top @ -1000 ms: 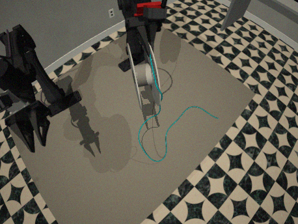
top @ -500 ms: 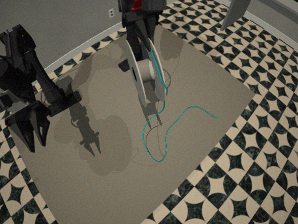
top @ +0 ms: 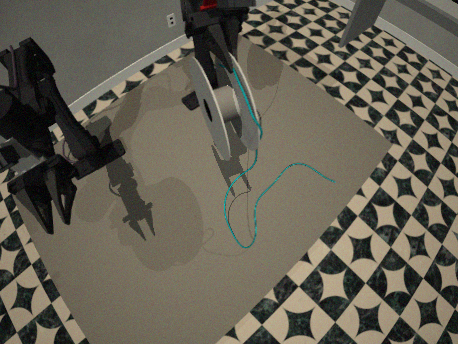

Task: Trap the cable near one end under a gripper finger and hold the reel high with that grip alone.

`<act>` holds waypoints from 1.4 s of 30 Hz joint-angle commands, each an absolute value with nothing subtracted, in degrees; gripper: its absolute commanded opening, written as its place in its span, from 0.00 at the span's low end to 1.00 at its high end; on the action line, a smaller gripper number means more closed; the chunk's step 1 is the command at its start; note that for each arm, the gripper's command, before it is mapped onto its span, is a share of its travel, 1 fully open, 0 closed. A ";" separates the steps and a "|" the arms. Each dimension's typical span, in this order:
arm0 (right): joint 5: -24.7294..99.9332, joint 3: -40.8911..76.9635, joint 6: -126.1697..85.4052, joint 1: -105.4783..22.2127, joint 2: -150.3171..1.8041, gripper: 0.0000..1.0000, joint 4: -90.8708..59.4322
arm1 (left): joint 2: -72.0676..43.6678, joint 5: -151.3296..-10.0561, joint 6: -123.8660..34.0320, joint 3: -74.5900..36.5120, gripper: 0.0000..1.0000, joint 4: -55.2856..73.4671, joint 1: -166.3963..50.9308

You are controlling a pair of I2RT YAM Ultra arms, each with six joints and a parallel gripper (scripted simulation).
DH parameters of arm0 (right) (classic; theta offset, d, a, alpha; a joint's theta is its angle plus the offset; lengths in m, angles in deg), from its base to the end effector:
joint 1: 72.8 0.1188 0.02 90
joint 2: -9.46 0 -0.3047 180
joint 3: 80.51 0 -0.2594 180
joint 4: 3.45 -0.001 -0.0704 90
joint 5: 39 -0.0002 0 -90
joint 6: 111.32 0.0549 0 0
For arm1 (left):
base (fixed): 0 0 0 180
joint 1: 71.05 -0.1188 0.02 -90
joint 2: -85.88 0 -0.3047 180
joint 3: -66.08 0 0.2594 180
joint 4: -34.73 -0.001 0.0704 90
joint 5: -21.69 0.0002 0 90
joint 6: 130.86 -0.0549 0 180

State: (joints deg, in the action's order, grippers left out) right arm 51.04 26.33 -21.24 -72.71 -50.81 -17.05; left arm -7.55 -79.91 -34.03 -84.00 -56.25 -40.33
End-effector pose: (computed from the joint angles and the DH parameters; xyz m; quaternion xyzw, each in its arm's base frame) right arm 0.2470 0.0014 0.4395 -0.0003 0.7115 0.0013 0.7027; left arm 0.2497 -0.1344 0.5694 0.1359 0.8705 -0.0649 0.4686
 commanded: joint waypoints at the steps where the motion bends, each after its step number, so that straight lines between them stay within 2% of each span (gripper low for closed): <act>1: 50.82 26.77 -21.66 -73.30 -49.64 0.30 -17.00 | -7.59 -81.42 -32.92 -86.76 0.00 -54.17 -39.79; 42: 50.82 26.77 -21.66 -73.30 -49.64 0.30 -17.00 | -9.06 -81.71 -32.79 -89.55 0.00 -55.76 -39.68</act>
